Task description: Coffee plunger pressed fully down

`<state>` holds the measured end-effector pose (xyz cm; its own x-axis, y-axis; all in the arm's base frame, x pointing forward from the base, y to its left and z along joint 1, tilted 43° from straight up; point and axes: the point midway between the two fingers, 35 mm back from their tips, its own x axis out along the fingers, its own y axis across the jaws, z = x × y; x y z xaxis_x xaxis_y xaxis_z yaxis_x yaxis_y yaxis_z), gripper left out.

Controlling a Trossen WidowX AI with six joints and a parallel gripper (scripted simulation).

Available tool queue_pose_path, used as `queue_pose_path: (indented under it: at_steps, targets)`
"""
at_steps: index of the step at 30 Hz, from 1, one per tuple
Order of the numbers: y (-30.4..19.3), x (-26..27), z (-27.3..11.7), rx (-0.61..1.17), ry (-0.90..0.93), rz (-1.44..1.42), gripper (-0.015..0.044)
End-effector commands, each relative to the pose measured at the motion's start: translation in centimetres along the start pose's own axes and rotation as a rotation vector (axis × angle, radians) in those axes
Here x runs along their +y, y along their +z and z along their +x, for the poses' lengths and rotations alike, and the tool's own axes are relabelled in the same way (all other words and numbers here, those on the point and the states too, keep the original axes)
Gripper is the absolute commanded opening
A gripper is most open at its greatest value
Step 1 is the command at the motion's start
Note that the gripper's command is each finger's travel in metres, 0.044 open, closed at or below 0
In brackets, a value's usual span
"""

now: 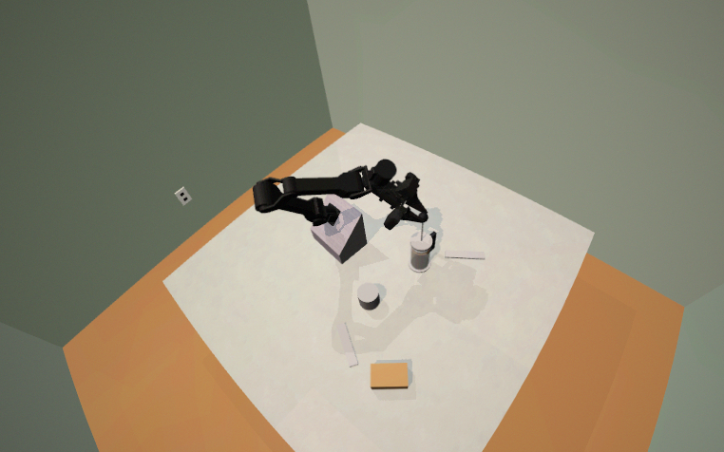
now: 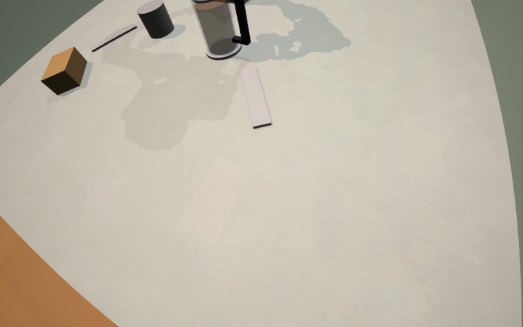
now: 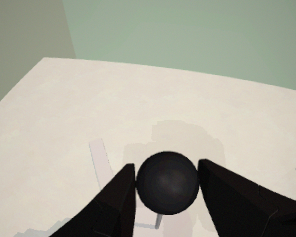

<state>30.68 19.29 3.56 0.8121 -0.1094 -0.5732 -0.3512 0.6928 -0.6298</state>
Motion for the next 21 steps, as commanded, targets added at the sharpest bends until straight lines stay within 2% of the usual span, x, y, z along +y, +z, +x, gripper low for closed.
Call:
queue_pose_path:
  at_steps: [1, 21]
  targets:
    - [0.0, 0.0, 0.0, 0.000, 0.002, -0.004, 0.0127]
    - [-1.5, 0.2, 1.4, 0.001, 0.003, -0.004, 0.0127]
